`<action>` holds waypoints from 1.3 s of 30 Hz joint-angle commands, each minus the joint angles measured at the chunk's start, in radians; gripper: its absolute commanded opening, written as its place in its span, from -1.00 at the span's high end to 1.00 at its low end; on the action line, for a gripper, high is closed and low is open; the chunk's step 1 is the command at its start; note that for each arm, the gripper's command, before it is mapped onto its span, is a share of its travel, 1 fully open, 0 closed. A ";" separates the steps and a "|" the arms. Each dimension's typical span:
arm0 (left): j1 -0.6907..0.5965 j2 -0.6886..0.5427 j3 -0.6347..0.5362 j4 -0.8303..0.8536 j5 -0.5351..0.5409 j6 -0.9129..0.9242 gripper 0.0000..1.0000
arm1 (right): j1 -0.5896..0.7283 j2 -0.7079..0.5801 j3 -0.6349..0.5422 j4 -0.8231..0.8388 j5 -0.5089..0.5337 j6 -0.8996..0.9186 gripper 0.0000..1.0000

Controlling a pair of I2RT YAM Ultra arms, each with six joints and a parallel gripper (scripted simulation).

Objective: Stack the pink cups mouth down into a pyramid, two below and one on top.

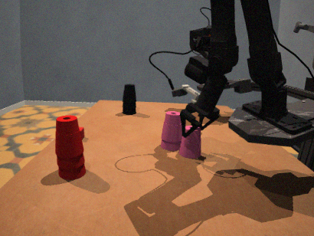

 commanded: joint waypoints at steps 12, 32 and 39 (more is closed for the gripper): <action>-0.088 -0.374 0.001 -0.242 -0.069 -0.052 -1.00 | 0.010 -0.021 0.007 0.027 0.010 -0.007 -1.00; -0.094 -0.273 -0.034 0.123 -0.113 0.004 -1.00 | 0.010 -0.021 0.007 0.027 0.010 -0.007 -1.00; -0.094 -0.275 -0.033 0.126 -0.112 0.004 -1.00 | 0.010 -0.021 0.007 0.027 0.010 -0.007 -1.00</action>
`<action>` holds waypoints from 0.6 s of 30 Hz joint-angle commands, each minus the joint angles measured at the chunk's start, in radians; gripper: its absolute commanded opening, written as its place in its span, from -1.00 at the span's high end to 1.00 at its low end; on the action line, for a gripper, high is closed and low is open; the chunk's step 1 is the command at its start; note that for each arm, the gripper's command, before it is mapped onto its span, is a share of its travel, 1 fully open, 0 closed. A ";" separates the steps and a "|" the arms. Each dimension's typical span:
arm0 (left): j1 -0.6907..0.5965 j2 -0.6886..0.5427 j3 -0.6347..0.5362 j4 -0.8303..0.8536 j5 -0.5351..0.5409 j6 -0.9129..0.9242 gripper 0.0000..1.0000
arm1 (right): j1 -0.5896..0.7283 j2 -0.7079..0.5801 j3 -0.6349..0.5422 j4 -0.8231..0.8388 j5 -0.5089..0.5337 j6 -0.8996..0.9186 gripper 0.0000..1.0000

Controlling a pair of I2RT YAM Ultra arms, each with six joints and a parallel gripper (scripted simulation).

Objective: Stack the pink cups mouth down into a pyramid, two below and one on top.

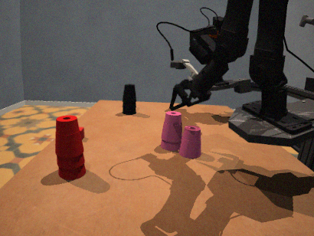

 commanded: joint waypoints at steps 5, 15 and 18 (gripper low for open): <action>-0.007 0.004 0.003 0.031 -0.010 0.007 -1.00 | 0.010 -0.021 0.007 0.027 0.010 -0.007 -1.00; 0.022 0.019 0.081 -0.175 0.047 -0.015 -0.60 | 0.010 -0.021 0.007 0.027 0.010 -0.007 -1.00; 0.032 0.032 0.118 -0.226 0.059 -0.018 -0.60 | 0.010 -0.021 0.007 0.027 0.010 -0.007 -1.00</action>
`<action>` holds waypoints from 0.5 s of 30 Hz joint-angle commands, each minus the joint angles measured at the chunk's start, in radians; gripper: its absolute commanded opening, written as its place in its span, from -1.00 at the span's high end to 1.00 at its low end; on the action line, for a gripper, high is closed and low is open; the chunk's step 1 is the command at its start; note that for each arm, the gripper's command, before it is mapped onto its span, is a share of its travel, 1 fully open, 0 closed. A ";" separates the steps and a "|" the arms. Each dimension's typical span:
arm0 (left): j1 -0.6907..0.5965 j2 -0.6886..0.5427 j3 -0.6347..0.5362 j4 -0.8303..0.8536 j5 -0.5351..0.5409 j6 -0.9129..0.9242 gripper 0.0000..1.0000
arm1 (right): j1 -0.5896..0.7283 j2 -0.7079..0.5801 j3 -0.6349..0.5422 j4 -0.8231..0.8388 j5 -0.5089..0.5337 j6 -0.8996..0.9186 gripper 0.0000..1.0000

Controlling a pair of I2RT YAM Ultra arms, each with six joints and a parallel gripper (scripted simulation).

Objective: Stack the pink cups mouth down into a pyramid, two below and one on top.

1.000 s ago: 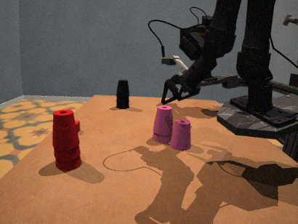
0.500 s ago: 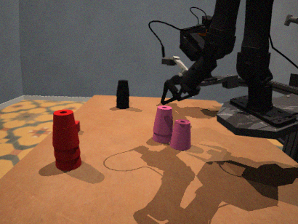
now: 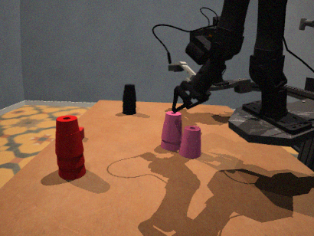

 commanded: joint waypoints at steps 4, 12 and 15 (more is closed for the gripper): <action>0.051 0.051 0.190 -0.264 0.069 -0.018 -0.60 | 0.010 -0.021 0.007 0.027 0.010 -0.007 -1.00; 0.039 0.121 0.325 -0.465 0.062 -0.020 -0.60 | 0.010 -0.021 0.007 0.027 0.010 -0.007 -1.00; 0.037 0.132 0.335 -0.451 0.063 -0.022 -0.60 | 0.010 -0.021 0.007 0.027 0.010 -0.007 -1.00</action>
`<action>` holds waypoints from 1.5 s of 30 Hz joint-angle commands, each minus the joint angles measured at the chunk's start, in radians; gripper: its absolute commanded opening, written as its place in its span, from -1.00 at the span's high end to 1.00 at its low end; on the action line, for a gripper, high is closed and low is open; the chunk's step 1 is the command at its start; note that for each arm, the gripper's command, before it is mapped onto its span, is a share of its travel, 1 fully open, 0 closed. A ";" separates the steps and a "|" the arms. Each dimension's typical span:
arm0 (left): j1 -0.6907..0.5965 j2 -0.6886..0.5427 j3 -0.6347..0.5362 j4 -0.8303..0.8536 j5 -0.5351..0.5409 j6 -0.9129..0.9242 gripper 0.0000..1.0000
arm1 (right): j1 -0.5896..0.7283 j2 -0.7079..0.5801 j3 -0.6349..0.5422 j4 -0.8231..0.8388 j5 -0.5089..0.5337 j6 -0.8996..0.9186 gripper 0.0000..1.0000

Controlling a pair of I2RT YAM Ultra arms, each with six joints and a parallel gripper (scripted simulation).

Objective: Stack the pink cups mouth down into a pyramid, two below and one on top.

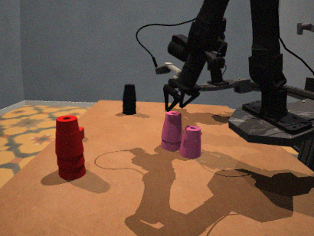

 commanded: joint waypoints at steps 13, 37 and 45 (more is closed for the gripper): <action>-0.017 0.070 0.042 0.004 0.018 -0.009 -0.60 | 0.010 -0.021 0.007 0.027 0.010 -0.007 -1.00; 0.017 0.206 0.050 0.139 0.030 0.025 -0.60 | 0.010 -0.021 0.007 0.027 0.010 -0.007 -1.00; 0.016 0.210 0.051 0.142 0.029 0.023 -0.60 | 0.010 -0.021 0.007 0.027 0.010 -0.007 -1.00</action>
